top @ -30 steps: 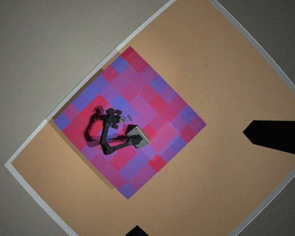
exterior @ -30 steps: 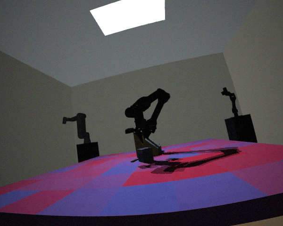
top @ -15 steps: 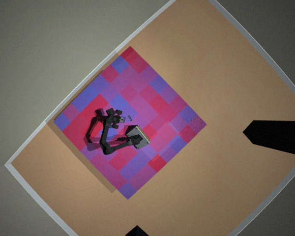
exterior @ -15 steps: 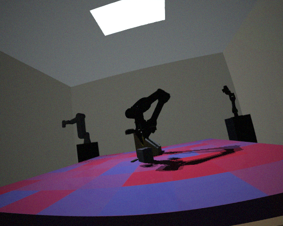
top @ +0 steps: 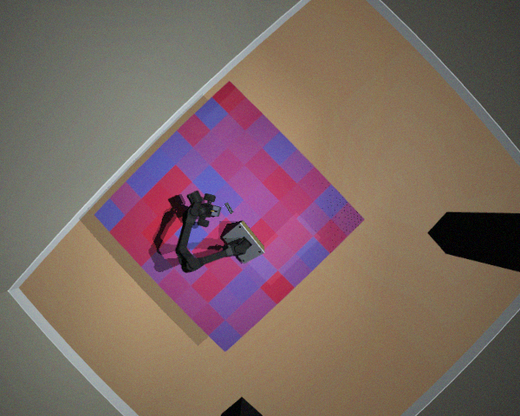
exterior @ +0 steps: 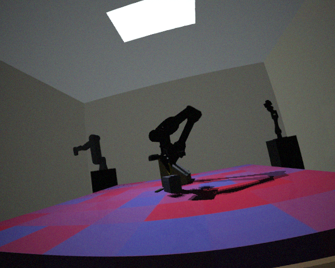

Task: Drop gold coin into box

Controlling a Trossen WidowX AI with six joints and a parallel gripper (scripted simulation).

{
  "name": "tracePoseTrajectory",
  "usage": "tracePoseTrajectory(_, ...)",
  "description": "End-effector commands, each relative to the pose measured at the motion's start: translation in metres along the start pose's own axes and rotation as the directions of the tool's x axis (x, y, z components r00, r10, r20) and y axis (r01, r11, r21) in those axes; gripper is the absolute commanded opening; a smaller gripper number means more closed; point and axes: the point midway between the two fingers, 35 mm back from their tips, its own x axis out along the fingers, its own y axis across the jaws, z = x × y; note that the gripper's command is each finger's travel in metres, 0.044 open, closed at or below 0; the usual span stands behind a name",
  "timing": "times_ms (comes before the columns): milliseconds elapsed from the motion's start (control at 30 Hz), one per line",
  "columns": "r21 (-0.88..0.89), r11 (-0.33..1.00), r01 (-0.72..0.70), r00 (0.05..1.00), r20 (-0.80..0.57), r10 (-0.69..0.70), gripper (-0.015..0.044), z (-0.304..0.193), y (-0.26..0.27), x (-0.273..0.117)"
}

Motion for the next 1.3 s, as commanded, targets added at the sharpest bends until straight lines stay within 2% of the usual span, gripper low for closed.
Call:
tracePoseTrajectory(0,0.004,1.000,-0.004,1.000,0.003,0.004,0.0000,0.000,0.001,0.003)
tracePoseTrajectory(367,0.006,1.000,-0.005,1.000,0.003,0.004,0.0000,-0.001,0.001,0.008)
tracePoseTrajectory(567,-0.001,1.000,0.001,1.000,0.001,-0.001,0.0157,0.001,0.000,0.006)
tracePoseTrajectory(867,-0.001,1.000,0.001,1.000,0.001,-0.001,0.0161,0.001,0.000,0.006)
tracePoseTrajectory(1200,0.003,1.000,-0.001,1.000,0.000,0.001,0.0423,-0.001,0.000,-0.024)
tracePoseTrajectory(1267,0.007,1.000,-0.007,1.000,0.000,0.007,0.0440,-0.002,0.003,-0.048)
